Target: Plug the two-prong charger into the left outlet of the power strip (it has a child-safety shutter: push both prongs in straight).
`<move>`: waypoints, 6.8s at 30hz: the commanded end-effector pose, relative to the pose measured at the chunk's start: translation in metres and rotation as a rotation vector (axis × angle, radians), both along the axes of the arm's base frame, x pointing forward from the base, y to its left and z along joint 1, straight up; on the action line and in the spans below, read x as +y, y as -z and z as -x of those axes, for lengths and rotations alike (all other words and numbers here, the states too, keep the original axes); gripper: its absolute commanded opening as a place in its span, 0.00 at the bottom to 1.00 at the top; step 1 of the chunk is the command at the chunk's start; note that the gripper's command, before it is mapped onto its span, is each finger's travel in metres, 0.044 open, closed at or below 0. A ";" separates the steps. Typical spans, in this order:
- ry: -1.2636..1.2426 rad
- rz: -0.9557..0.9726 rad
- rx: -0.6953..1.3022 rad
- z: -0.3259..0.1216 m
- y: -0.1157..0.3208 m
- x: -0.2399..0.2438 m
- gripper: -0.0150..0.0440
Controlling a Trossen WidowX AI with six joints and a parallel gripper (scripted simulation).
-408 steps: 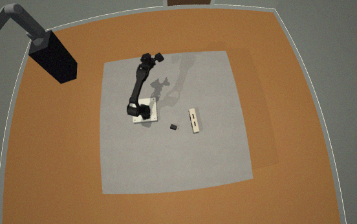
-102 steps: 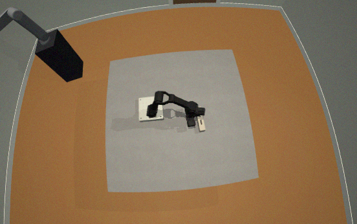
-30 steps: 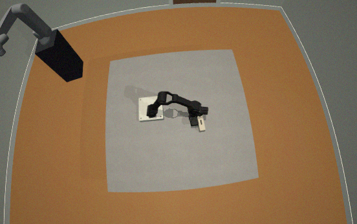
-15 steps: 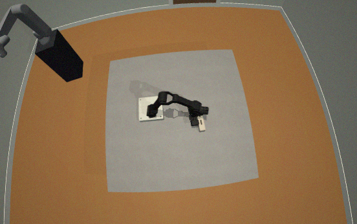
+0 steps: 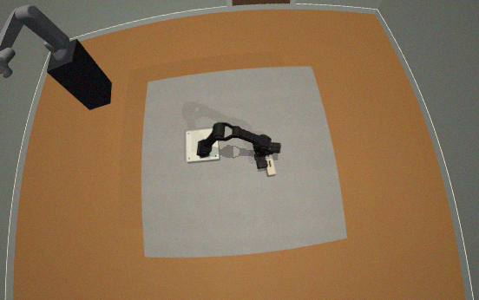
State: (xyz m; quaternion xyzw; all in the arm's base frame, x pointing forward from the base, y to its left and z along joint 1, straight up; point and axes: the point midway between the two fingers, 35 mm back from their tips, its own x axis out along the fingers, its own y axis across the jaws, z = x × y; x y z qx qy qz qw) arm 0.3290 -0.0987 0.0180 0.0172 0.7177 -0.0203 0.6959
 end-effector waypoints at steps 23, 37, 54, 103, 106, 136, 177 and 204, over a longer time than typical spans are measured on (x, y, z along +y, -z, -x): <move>0.002 0.001 0.003 -0.009 0.000 -0.001 0.25; 0.002 0.001 0.002 -0.014 -0.001 -0.001 0.25; 0.002 0.001 0.002 -0.021 -0.001 -0.001 0.25; 0.005 -0.002 0.030 -0.011 0.000 -0.001 0.34; 0.005 -0.002 0.030 -0.011 0.000 -0.001 0.48; 0.004 -0.001 0.021 -0.007 0.000 -0.001 1.00; 0.002 0.001 0.005 0.010 0.001 0.000 1.00; 0.002 0.001 0.007 0.039 0.003 0.001 1.00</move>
